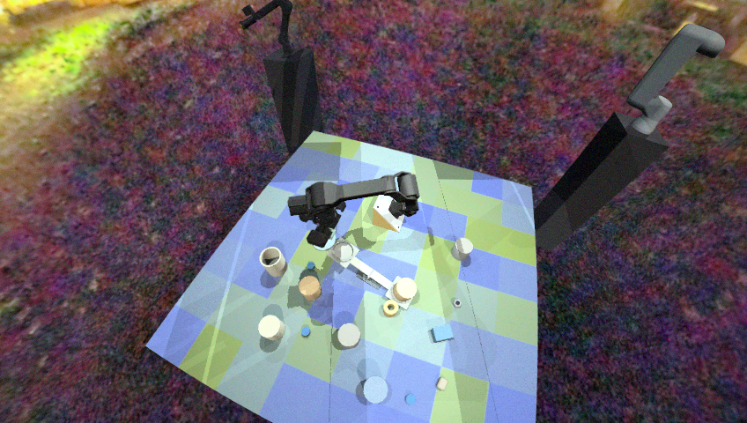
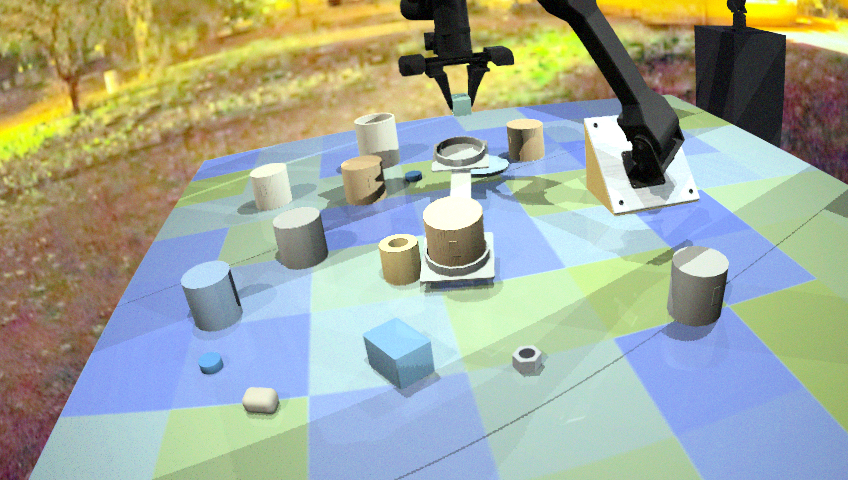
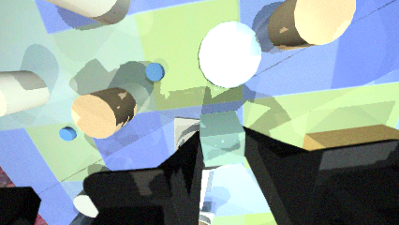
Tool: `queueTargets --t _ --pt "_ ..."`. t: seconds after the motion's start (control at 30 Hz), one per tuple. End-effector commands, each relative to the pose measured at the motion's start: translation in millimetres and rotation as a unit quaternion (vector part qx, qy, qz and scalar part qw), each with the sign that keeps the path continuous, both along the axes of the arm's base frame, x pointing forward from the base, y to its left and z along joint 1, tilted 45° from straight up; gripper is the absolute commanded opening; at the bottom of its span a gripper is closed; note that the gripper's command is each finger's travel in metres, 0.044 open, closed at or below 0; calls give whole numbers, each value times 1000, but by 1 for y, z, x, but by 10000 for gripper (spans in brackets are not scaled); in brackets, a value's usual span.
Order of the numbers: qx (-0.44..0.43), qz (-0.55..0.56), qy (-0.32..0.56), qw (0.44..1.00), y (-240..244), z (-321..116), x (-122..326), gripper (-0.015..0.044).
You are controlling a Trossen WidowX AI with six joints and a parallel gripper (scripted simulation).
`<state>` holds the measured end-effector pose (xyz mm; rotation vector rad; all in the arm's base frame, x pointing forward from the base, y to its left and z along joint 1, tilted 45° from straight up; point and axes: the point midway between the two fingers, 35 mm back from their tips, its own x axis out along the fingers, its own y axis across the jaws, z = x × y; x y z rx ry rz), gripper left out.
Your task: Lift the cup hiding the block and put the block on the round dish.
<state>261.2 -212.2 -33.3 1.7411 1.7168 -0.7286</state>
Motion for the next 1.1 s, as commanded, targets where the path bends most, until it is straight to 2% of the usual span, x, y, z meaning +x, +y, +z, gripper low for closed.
queueTargets --t 0.0,0.23,0.7,1.07 --pt "3 9 -1 1000 -3 -35 -14 0" --pt "1 23 -16 1000 -5 -88 -36 0" --pt "1 23 -17 1000 23 -119 -35 0" --pt "2 23 -17 1000 29 -124 -35 0"
